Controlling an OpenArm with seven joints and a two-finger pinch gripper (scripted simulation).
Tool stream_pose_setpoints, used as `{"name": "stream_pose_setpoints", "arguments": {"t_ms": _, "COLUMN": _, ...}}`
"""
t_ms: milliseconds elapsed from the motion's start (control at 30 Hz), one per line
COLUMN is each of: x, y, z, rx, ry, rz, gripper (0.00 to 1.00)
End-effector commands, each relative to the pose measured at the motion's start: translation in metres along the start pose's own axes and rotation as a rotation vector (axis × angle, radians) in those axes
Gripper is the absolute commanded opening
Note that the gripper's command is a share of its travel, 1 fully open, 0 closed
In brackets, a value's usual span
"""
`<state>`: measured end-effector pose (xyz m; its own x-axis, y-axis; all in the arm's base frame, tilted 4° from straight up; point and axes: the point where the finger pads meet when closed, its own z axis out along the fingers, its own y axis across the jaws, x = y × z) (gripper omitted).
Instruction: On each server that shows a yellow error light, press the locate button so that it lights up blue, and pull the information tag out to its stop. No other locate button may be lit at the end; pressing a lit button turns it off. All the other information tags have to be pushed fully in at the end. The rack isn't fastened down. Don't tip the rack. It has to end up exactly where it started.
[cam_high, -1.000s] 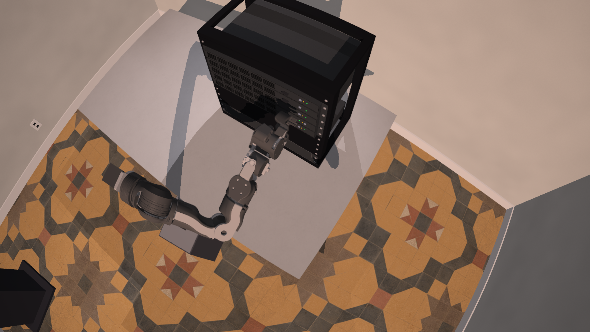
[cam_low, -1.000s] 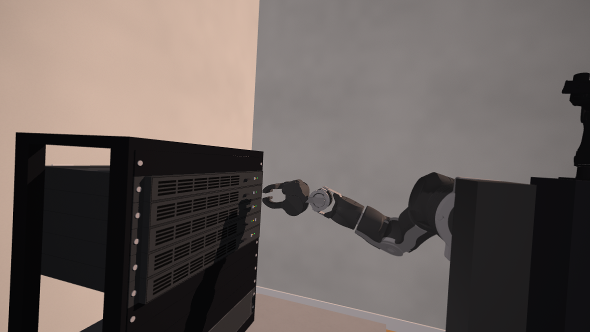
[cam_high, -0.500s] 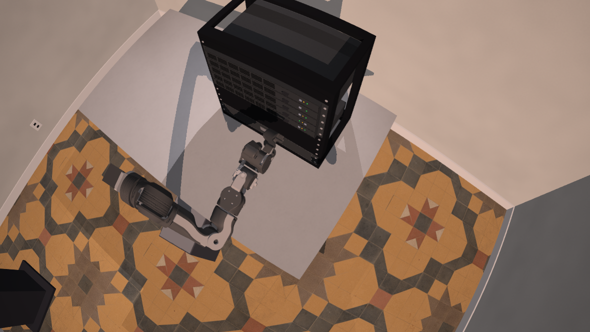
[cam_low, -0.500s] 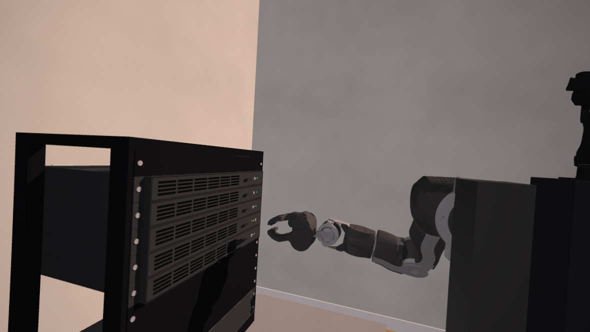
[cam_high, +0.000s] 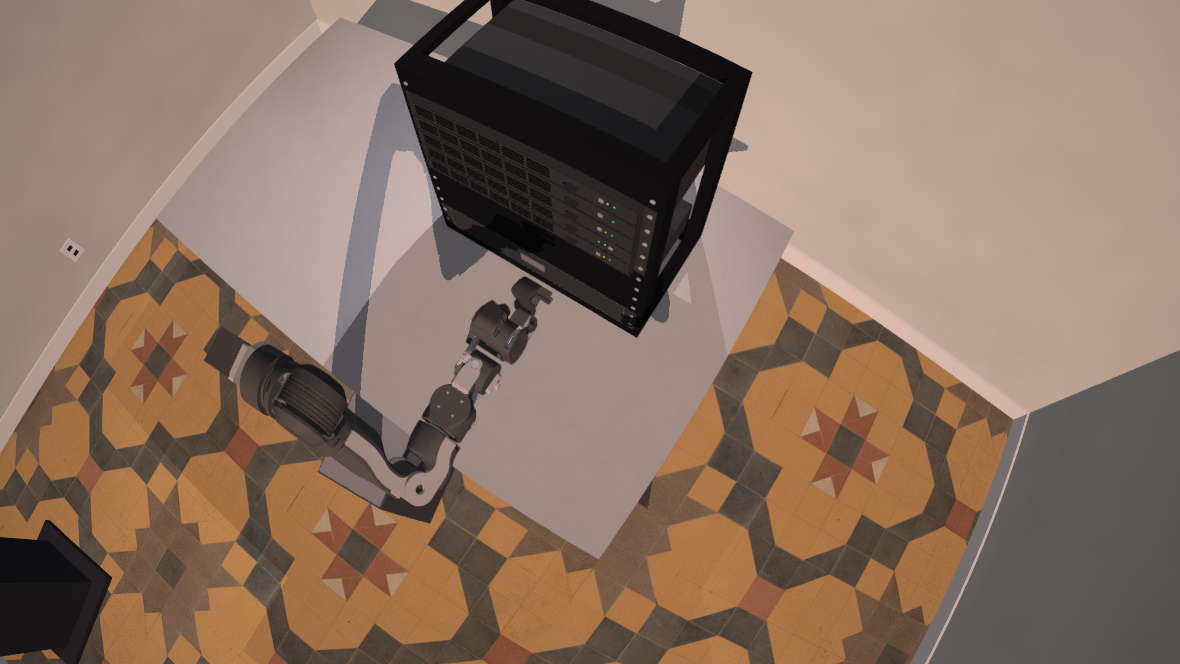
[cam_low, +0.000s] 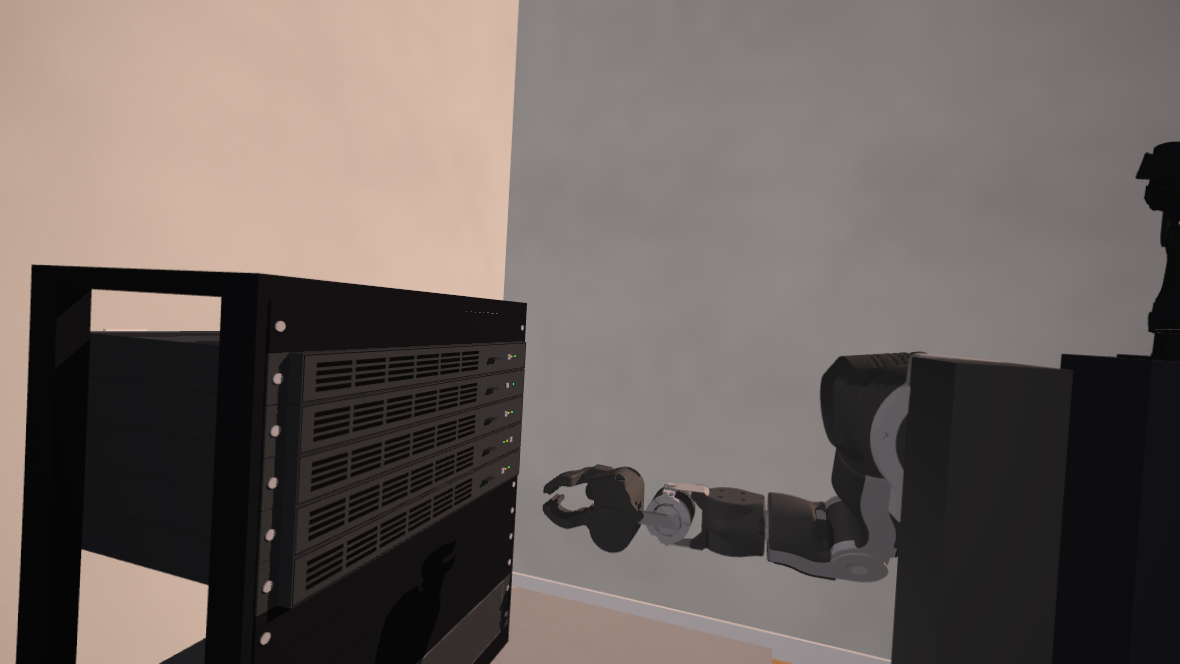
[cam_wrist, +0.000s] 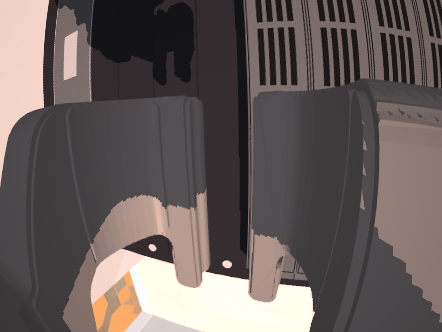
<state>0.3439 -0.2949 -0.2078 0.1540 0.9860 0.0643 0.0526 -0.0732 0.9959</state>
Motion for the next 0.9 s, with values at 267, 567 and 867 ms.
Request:
{"name": "stream_pose_setpoints", "arguments": {"t_ms": 267, "x": 0.0007, "y": 0.0024, "z": 0.0000, "rx": -0.015, "ry": 0.003, "rz": -0.005, "gripper": 0.10}}
{"name": "stream_pose_setpoints", "arguments": {"t_ms": 567, "x": 0.0007, "y": 0.0025, "z": 0.0000, "rx": -0.015, "ry": 0.003, "rz": -0.005, "gripper": 0.10}}
{"name": "stream_pose_setpoints", "arguments": {"t_ms": 867, "x": 0.0019, "y": 0.0061, "z": -0.0005, "rx": -0.017, "ry": 0.005, "rz": -0.004, "gripper": 0.10}}
